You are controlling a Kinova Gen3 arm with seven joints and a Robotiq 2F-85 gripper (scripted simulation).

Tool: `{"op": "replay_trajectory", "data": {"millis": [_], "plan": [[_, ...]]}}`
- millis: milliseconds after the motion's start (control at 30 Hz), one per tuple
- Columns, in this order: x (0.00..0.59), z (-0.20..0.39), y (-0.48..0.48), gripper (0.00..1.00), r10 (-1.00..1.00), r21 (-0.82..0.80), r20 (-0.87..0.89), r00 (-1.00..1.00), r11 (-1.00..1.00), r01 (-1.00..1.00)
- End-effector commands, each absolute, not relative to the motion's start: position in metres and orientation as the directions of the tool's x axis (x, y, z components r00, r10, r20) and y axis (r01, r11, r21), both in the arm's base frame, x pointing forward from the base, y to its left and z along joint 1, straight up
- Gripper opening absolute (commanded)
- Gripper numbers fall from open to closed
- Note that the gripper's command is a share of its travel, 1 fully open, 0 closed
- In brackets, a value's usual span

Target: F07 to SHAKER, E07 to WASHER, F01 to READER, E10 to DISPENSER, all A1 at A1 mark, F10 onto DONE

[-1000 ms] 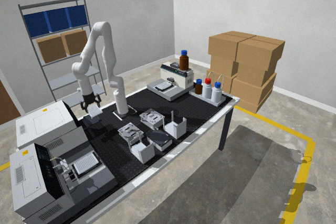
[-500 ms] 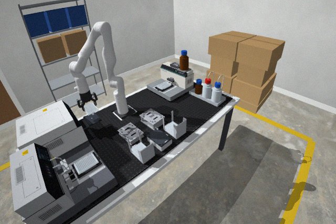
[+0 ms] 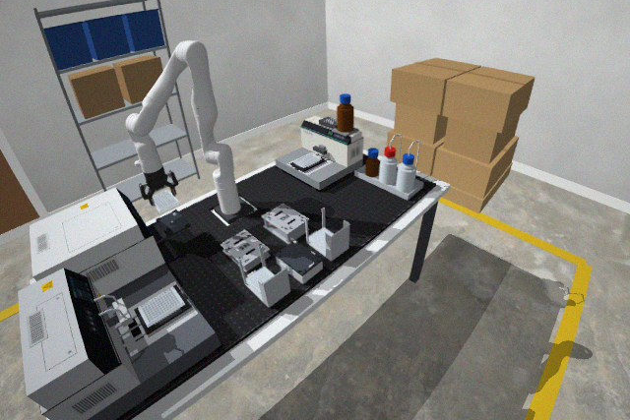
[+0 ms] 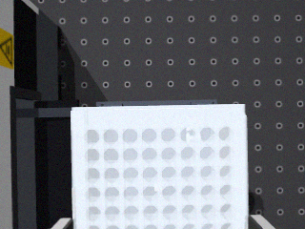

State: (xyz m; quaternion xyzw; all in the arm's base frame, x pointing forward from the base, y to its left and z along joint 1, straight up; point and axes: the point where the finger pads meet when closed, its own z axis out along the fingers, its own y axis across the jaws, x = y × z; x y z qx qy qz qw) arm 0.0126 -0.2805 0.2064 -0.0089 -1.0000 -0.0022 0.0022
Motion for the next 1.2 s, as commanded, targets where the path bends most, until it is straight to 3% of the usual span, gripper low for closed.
{"op": "replay_trajectory", "data": {"millis": [0,1167], "plan": [[0.012,0.207,-0.281,0.94,0.018,0.003,0.004,-1.000,1.000,0.018],[0.012,0.180,-0.281,0.94,0.018,0.003,0.004,-1.000,1.000,0.018]]}}
